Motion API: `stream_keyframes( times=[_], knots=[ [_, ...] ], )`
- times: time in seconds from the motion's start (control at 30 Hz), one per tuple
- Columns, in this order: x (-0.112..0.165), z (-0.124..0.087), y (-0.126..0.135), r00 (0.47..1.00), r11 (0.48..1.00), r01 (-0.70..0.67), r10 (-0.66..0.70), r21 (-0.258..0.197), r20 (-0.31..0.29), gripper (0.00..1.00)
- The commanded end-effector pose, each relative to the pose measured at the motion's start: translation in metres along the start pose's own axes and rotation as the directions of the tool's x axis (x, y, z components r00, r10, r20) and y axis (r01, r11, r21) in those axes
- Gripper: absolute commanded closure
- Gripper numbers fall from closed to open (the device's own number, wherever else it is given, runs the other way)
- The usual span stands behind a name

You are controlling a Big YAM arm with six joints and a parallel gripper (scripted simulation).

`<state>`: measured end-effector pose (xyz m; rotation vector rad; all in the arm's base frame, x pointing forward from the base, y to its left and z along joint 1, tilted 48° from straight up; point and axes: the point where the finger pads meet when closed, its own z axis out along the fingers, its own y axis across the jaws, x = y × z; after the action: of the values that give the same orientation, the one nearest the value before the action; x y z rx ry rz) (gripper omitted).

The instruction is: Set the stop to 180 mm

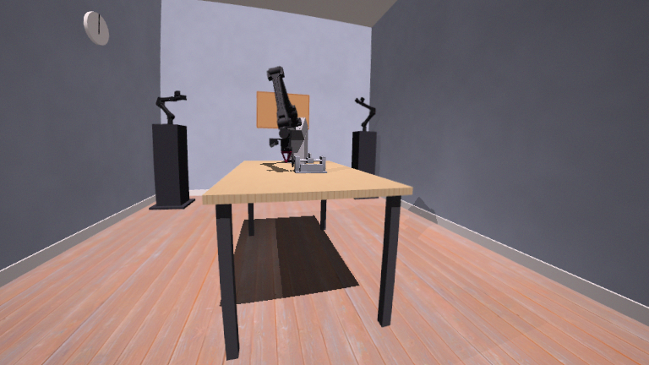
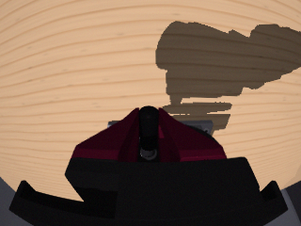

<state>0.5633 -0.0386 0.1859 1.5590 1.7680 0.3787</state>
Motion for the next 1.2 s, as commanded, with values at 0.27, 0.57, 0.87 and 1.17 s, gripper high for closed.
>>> stream_keyframes(
  times=[0.27, 0.57, 0.87, 1.17],
  knots=[
    [-0.007, 0.021, 0.003, 1.0, 0.999, -0.004, 0.004, -0.039, 0.007, 0.94],
    [-0.005, 0.028, -0.008, 1.0, 1.0, -0.001, 0.002, -0.03, 0.004, 0.94],
    [-0.007, 0.036, -0.013, 1.0, 0.999, -0.007, 0.008, -0.04, 0.01, 0.94],
    [-0.005, 0.039, -0.024, 1.0, 1.0, -0.003, 0.003, -0.029, 0.005, 0.94]
  ],
)
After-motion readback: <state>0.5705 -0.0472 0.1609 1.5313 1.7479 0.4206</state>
